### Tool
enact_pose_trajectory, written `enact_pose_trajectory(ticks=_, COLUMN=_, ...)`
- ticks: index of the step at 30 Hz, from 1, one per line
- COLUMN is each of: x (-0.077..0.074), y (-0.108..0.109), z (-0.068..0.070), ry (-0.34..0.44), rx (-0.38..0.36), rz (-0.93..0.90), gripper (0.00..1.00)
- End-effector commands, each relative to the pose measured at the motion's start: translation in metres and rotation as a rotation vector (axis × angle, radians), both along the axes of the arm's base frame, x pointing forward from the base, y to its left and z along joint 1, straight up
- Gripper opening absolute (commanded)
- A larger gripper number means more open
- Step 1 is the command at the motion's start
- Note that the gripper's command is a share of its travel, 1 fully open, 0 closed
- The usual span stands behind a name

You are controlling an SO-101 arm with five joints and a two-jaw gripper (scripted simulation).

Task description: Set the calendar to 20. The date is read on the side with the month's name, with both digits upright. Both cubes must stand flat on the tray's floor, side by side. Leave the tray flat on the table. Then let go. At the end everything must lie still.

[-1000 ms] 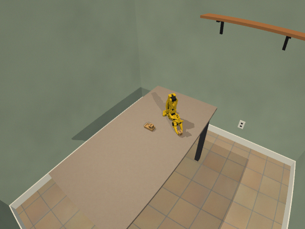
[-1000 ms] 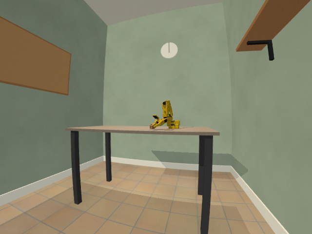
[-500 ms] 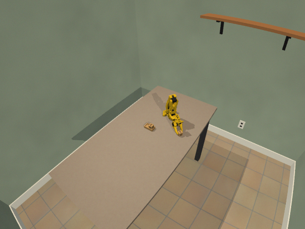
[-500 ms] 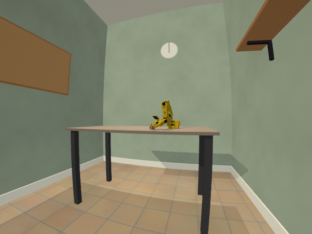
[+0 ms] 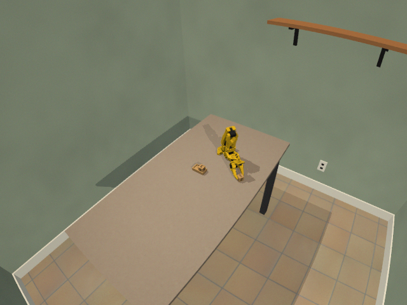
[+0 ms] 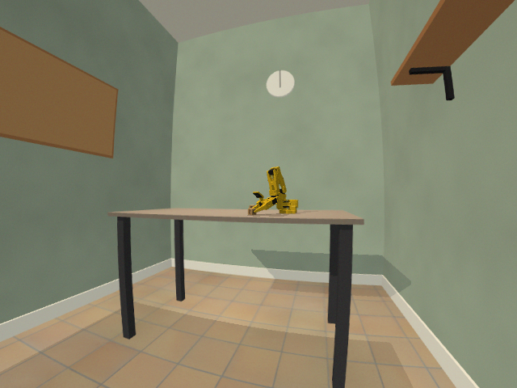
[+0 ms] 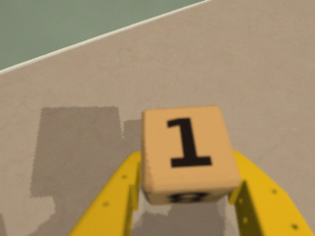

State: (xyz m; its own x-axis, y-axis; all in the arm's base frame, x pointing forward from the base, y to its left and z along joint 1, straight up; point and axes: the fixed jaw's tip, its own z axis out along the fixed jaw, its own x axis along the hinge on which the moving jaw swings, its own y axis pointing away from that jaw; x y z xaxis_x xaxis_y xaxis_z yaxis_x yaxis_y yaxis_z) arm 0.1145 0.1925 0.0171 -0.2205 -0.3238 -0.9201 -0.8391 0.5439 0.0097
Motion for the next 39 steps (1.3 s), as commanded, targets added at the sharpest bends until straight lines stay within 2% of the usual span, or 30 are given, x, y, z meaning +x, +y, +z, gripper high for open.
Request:
enact_pose_trajectory(ticks=1, x=0.0047, y=0.0024, z=0.0059, ry=-0.030, rx=0.030, rz=-0.008, gripper=0.00)
enact_pose_trajectory(ticks=26, x=0.0047, y=0.0024, z=0.0050, ry=-0.030, rx=0.030, rz=-0.008, gripper=0.00)
enact_pose_trajectory(ticks=35, x=0.0047, y=0.0024, z=0.0050, ry=-0.030, rx=0.030, rz=-0.008, gripper=0.15)
enact_pose_trajectory(ticks=39, x=0.0047, y=0.0024, z=0.0050, ry=-0.030, rx=0.030, rz=-0.008, gripper=0.17)
